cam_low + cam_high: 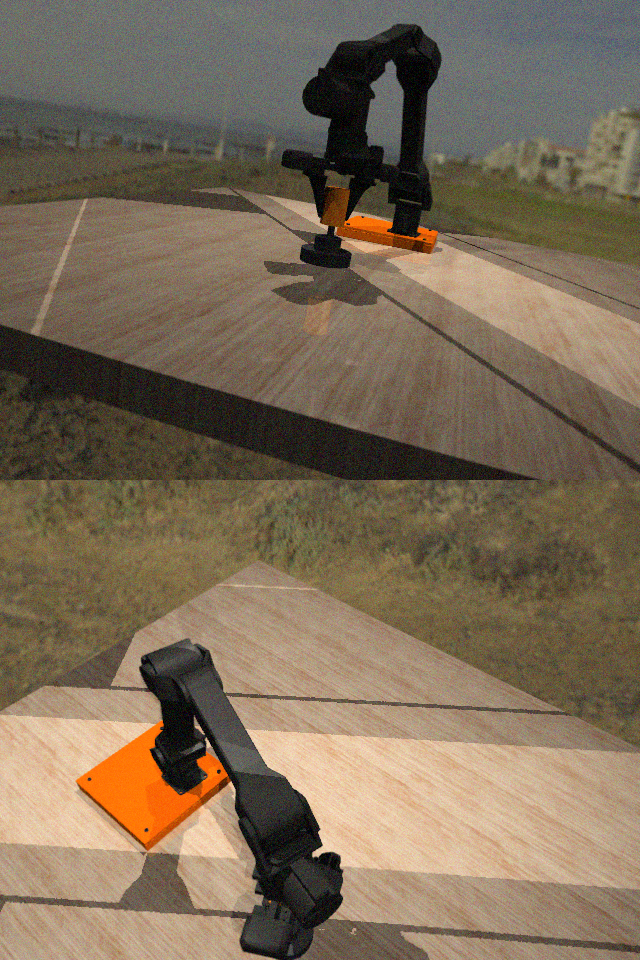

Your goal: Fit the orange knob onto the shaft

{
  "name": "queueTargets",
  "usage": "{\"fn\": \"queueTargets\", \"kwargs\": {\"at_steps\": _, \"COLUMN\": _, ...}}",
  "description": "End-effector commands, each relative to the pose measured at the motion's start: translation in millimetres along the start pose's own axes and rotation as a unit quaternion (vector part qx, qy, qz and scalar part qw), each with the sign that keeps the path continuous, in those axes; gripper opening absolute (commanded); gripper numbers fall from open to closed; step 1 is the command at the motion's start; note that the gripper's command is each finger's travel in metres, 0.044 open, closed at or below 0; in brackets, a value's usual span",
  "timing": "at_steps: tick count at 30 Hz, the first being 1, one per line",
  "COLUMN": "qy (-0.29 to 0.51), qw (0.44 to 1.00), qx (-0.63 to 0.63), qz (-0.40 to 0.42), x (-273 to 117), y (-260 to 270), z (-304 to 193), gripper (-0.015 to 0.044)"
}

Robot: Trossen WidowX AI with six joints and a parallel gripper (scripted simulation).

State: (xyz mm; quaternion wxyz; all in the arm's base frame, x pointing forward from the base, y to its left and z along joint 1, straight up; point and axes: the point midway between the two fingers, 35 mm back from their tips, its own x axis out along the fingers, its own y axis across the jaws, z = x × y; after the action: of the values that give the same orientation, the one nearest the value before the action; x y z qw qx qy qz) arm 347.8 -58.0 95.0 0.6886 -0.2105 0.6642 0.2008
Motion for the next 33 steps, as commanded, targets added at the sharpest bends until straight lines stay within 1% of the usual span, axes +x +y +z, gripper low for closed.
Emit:
{"fn": "queueTargets", "kwargs": {"at_steps": 1, "qy": -0.003, "qw": 1.000, "qx": -0.007, "qz": 0.000, "x": 0.0, "y": -1.5, "z": 2.3, "gripper": 0.0000}}
{"fn": "queueTargets", "kwargs": {"at_steps": 25, "qy": -0.003, "qw": 1.000, "qx": -0.007, "qz": 0.000, "x": 3.3, "y": -4.6, "z": 5.5, "gripper": 0.0000}}
{"fn": "queueTargets", "kwargs": {"at_steps": 33, "qy": -0.003, "qw": 1.000, "qx": -0.020, "qz": 0.000, "x": -1.7, "y": -2.6, "z": 3.5, "gripper": 0.0000}}
